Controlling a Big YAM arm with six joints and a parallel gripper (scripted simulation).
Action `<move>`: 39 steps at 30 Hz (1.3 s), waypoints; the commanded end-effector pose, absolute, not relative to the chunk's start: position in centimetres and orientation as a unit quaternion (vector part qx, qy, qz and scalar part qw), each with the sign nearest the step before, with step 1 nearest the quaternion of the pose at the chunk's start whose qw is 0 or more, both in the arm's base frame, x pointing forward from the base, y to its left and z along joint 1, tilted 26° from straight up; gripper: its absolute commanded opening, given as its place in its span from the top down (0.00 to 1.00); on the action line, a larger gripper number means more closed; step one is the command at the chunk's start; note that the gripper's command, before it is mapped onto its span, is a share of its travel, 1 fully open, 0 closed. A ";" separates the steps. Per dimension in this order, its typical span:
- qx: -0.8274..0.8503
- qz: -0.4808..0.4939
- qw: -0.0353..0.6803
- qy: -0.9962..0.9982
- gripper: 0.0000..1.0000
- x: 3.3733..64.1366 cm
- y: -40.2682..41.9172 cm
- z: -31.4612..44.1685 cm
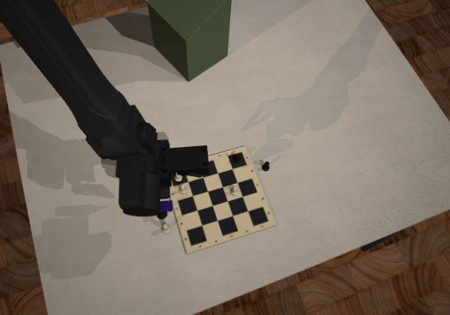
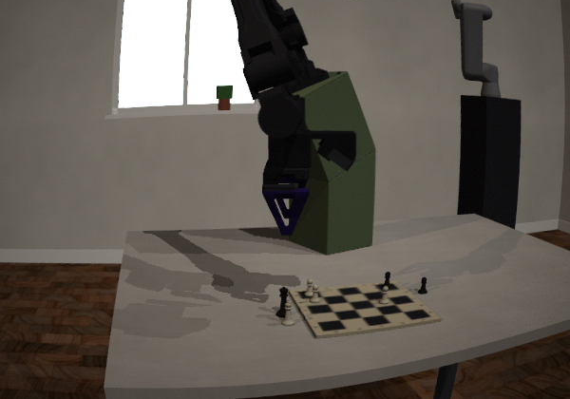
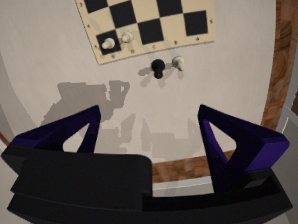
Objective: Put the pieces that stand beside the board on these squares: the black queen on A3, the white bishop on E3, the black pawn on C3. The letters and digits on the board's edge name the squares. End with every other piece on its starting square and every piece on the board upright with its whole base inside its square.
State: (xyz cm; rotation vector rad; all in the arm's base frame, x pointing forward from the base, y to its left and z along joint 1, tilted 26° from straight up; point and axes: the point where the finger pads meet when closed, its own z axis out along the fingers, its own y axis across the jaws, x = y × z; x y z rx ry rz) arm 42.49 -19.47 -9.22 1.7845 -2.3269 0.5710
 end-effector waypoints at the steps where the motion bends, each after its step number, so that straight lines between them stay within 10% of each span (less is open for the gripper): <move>1: 0.617 0.228 0.062 -0.751 0.00 44.1 -20.2 -6.9; 24: 0.605 0.222 0.063 -0.762 0.00 44.0 -20.1 -8.2; 39: 0.314 0.235 -0.017 -0.920 0.00 44.5 -21.8 -10.4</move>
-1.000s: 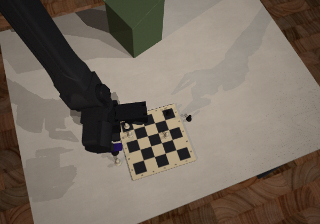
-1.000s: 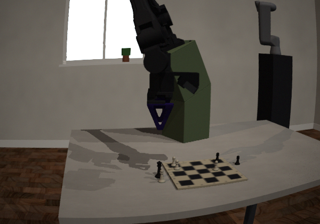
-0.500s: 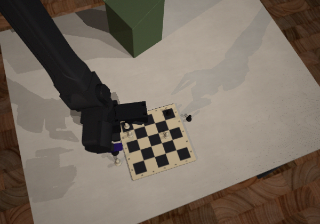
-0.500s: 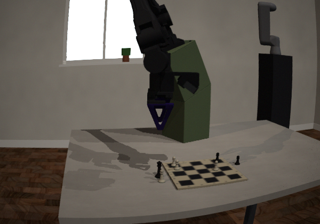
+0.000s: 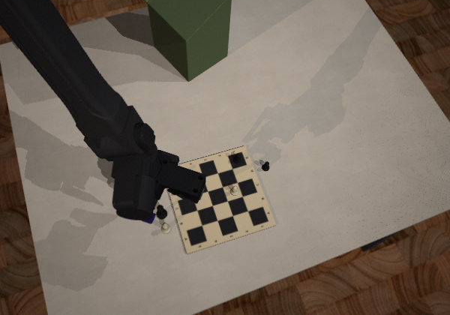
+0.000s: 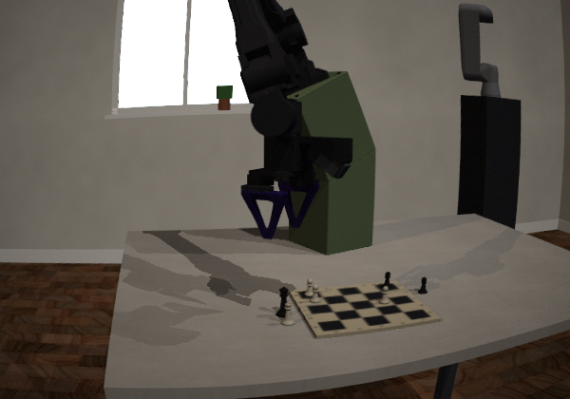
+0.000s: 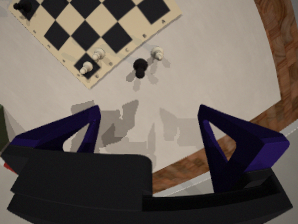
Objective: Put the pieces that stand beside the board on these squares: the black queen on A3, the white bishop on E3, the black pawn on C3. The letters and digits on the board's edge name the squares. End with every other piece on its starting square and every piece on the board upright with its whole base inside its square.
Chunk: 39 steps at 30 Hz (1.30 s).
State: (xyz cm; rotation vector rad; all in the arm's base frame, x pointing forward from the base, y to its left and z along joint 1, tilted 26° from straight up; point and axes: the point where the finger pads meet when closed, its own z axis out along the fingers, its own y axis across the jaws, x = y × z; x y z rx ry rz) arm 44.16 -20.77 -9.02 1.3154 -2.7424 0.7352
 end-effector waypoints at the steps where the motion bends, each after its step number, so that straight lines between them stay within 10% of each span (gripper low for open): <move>1: 0.293 0.234 -0.022 -0.927 0.00 44.4 -21.9 -10.7; 17: -0.045 0.209 -0.091 -0.973 0.00 44.3 -21.9 -12.4; 18: -0.067 0.206 -0.095 -0.972 0.60 44.3 -21.9 -12.4; 39: -0.096 0.202 -0.097 -0.970 0.60 44.0 -21.8 -12.6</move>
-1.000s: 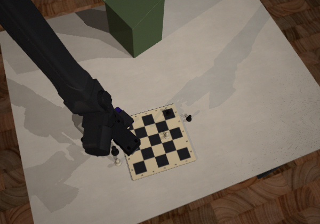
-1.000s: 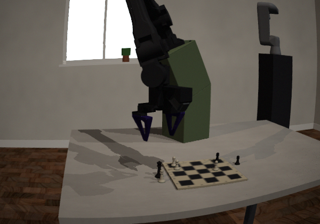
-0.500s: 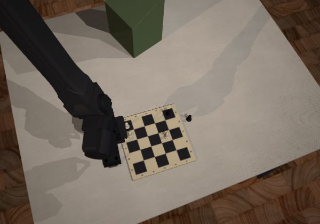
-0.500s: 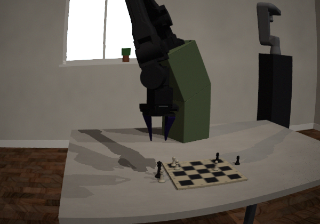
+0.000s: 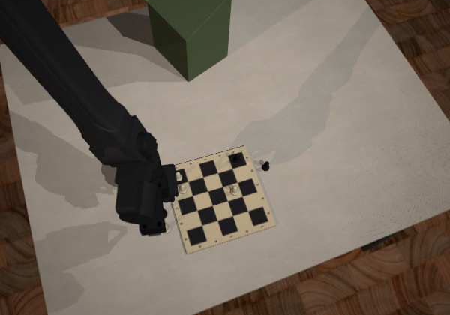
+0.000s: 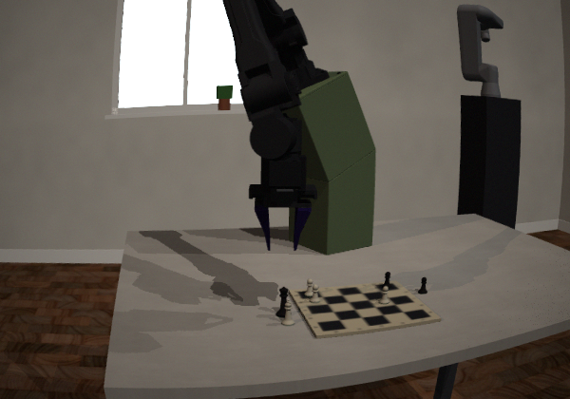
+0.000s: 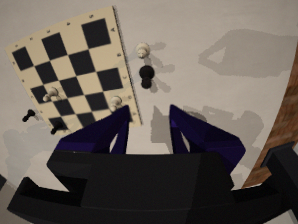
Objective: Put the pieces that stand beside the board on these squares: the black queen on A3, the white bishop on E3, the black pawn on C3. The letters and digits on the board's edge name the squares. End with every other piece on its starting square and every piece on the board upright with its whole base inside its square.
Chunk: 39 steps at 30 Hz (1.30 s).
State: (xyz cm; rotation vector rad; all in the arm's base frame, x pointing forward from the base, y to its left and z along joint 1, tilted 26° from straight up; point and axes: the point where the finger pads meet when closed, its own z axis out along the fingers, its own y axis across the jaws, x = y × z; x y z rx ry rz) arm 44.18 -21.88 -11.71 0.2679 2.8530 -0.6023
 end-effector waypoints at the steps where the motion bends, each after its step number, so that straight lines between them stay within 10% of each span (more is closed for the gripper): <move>1: 0.096 -0.202 0.097 0.970 0.60 44.0 -21.8 -12.6; 39: 0.094 -0.206 0.107 0.968 0.60 44.8 -23.2 -13.8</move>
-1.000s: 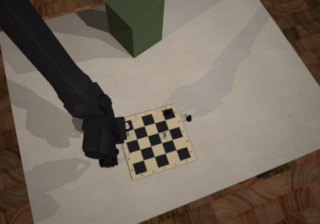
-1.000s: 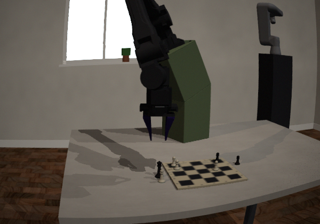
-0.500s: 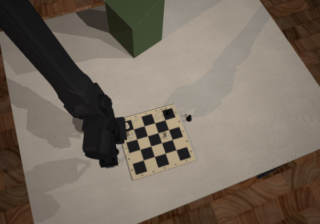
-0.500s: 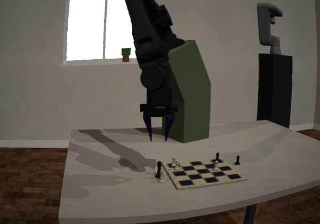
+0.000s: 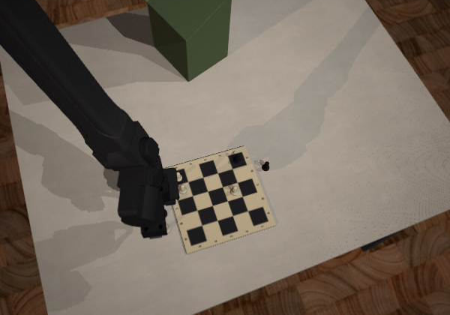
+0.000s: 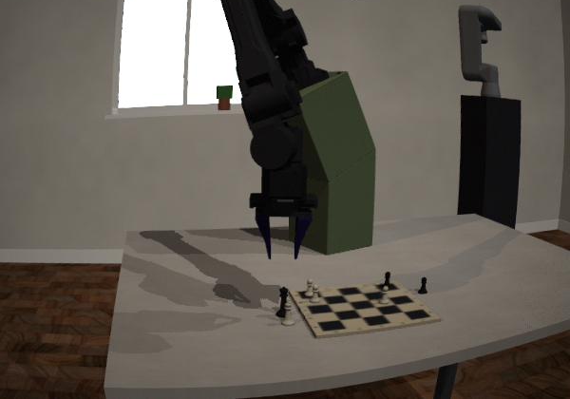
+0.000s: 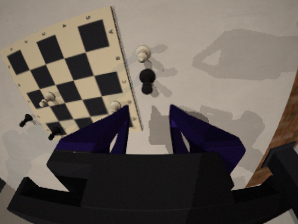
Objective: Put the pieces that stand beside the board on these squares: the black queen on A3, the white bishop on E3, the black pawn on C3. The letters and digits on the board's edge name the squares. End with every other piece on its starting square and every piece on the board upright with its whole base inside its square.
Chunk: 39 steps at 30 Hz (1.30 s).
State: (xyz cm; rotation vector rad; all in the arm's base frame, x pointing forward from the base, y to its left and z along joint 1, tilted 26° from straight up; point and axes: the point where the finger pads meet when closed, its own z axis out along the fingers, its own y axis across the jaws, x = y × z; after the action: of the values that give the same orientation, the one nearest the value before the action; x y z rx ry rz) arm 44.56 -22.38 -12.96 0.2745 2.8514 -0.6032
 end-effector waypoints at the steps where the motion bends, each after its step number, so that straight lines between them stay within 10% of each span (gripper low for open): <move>1: 0.094 -0.206 0.107 0.968 0.60 44.8 -23.2 -13.8; 39: 0.093 -0.205 0.103 0.969 0.60 44.9 -24.5 -17.2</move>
State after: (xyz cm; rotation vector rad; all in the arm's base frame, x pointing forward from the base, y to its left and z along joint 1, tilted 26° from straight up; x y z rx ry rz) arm 44.99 -23.83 -16.40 0.2735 2.8569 -0.6035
